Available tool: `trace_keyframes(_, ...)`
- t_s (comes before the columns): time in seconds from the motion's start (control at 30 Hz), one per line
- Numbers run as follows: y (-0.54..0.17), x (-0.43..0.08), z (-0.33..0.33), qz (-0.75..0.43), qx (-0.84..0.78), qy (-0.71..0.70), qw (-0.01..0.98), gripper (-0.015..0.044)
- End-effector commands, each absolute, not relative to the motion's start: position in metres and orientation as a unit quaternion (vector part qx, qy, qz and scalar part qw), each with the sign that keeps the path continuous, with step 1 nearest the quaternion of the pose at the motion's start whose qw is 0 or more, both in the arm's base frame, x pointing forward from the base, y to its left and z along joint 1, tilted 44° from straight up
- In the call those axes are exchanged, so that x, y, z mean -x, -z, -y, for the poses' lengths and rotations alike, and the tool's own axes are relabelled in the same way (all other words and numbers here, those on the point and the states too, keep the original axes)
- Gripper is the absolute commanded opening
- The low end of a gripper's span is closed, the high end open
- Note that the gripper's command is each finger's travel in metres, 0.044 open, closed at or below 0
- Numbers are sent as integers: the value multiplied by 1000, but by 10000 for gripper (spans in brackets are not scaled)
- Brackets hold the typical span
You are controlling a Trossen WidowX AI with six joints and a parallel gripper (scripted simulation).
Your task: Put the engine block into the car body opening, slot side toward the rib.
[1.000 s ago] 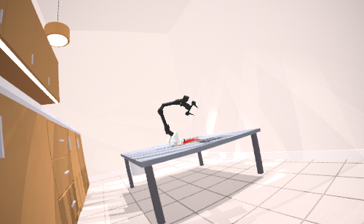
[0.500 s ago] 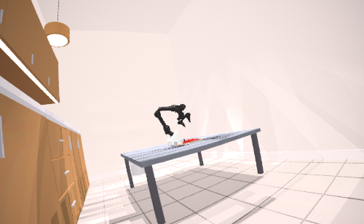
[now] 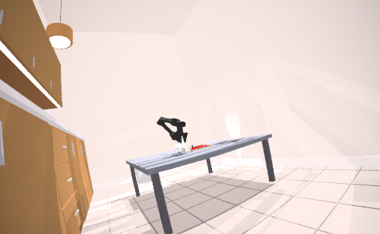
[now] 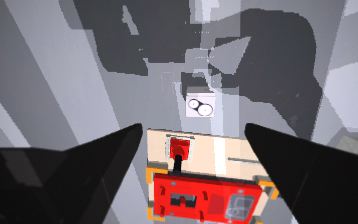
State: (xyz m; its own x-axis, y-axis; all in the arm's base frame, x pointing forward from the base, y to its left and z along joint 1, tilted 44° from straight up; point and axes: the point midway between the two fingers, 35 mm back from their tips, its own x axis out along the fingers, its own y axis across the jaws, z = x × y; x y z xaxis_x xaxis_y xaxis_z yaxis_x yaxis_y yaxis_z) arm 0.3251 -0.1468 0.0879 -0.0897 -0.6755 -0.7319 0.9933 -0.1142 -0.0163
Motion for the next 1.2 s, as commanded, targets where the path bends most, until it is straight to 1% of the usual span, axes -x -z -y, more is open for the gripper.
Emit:
trace_keyframes(0.0,-89,-312,155,-267,-290,701,595,440)
trace_keyframes(0.3,-70,-311,170,-266,-289,701,595,440)
trace_keyframes(1.17,-44,-308,194,-266,-289,701,595,440)
